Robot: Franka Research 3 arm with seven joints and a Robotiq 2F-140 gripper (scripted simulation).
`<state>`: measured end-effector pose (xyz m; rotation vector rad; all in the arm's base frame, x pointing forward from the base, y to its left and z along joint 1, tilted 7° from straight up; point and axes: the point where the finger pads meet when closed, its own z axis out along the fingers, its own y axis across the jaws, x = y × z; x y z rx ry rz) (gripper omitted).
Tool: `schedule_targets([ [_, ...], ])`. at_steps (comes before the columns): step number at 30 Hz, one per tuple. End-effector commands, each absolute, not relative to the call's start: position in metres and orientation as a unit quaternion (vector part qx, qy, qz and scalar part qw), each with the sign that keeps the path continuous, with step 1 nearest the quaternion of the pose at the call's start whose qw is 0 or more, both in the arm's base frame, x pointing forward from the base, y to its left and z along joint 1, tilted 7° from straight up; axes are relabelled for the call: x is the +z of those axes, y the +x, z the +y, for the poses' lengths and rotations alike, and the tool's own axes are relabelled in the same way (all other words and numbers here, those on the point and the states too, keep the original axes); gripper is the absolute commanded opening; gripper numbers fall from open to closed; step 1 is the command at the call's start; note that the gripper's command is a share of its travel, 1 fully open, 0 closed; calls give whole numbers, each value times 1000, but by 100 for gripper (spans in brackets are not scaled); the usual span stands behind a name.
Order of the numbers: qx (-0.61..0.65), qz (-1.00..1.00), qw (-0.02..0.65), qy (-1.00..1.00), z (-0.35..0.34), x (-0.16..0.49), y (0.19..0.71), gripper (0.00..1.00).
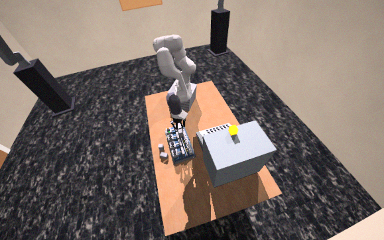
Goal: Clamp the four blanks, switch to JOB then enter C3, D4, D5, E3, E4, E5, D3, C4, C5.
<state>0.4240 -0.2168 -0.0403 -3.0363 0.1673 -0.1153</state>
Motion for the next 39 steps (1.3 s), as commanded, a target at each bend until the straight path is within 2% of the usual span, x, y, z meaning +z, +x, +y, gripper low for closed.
schedule_targets([
  [1,-40,57,48,-996,-218,-40,426,0],
  [7,-40,57,48,-996,-218,-40,426,0],
  [8,-40,57,48,-996,-218,-40,426,40],
  [39,-40,57,48,-996,-218,-40,426,40],
])
